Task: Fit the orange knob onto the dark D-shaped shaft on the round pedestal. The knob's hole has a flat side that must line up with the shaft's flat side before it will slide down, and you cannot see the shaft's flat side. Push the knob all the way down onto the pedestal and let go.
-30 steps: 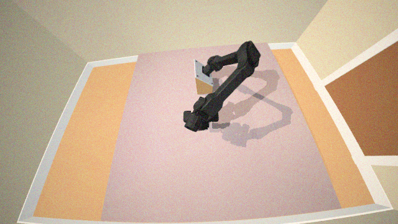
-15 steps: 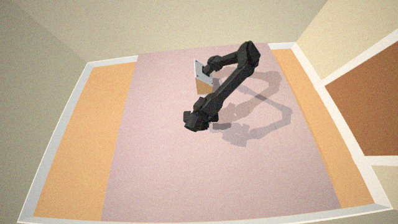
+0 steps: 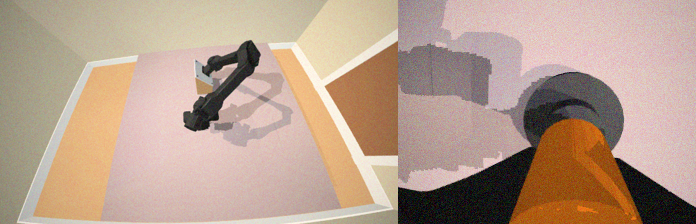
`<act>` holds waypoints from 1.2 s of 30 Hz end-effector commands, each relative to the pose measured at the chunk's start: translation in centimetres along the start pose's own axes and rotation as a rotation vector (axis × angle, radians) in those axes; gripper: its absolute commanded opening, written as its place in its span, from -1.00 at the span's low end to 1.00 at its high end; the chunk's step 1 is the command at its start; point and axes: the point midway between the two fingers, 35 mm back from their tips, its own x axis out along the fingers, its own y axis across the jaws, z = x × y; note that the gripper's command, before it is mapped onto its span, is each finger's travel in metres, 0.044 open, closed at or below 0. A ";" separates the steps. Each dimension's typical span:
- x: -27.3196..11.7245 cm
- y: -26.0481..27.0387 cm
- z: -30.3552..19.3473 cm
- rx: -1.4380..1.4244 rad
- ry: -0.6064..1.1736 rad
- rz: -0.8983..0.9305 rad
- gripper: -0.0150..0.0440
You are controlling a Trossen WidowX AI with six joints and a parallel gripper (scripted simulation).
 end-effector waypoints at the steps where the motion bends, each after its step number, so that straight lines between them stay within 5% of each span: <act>1: -0.1 -0.1 0.2 -0.105 -0.004 0.000 -0.49; 36: 0.1 -0.2 0.1 -0.355 -0.004 -0.001 -0.49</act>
